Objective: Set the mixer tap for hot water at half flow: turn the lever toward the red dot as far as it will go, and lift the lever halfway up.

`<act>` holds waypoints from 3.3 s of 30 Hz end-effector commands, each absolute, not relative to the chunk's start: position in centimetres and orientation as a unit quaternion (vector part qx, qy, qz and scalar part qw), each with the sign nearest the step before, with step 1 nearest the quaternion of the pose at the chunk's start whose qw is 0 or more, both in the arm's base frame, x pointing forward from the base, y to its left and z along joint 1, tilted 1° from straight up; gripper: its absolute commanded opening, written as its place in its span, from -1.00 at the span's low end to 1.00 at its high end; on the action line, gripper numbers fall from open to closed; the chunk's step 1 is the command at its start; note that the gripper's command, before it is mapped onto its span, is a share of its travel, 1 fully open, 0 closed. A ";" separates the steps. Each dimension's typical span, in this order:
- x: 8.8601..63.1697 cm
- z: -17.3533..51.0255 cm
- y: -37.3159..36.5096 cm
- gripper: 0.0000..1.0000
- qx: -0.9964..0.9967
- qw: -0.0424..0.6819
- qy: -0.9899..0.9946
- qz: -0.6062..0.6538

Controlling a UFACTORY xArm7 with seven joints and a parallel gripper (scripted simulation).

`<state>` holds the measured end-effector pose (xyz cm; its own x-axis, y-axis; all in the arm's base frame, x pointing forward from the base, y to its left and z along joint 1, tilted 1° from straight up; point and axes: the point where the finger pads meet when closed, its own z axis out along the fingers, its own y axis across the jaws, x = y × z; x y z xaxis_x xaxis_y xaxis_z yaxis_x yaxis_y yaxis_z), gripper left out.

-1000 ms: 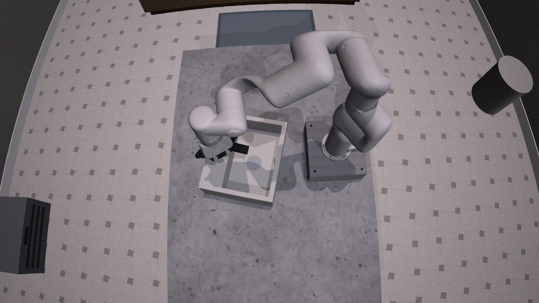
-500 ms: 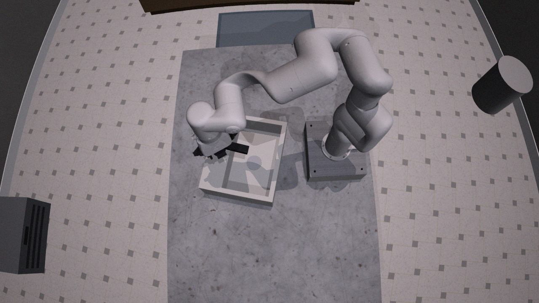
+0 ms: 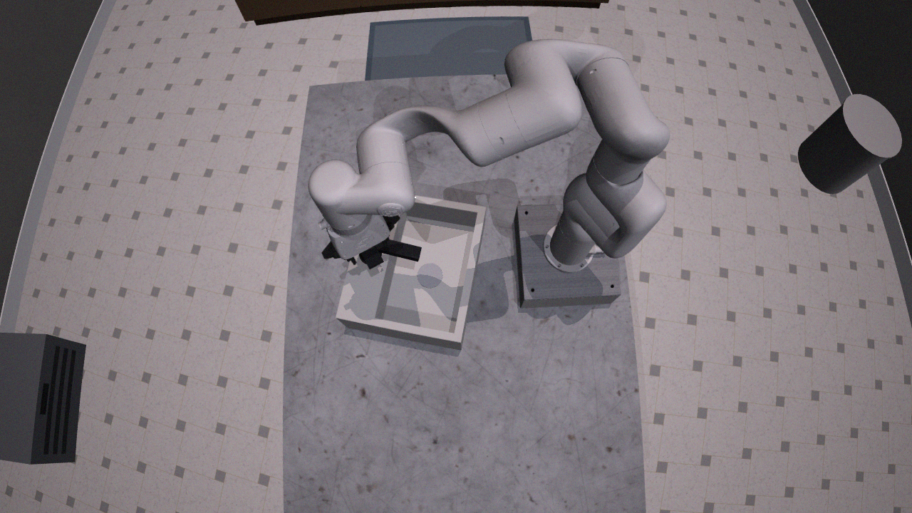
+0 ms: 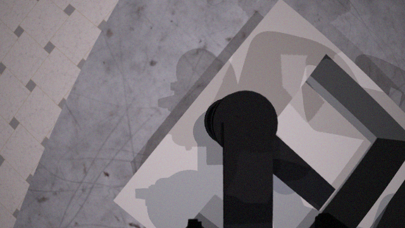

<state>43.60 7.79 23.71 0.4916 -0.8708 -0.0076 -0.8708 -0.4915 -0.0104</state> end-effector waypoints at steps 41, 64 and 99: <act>43.7 25.0 7.8 -1.00 -0.864 0.008 0.504 -0.001; 43.7 25.2 7.8 -1.00 -0.791 0.008 0.611 0.000; 43.6 26.7 7.7 -1.00 -0.074 0.005 0.997 0.023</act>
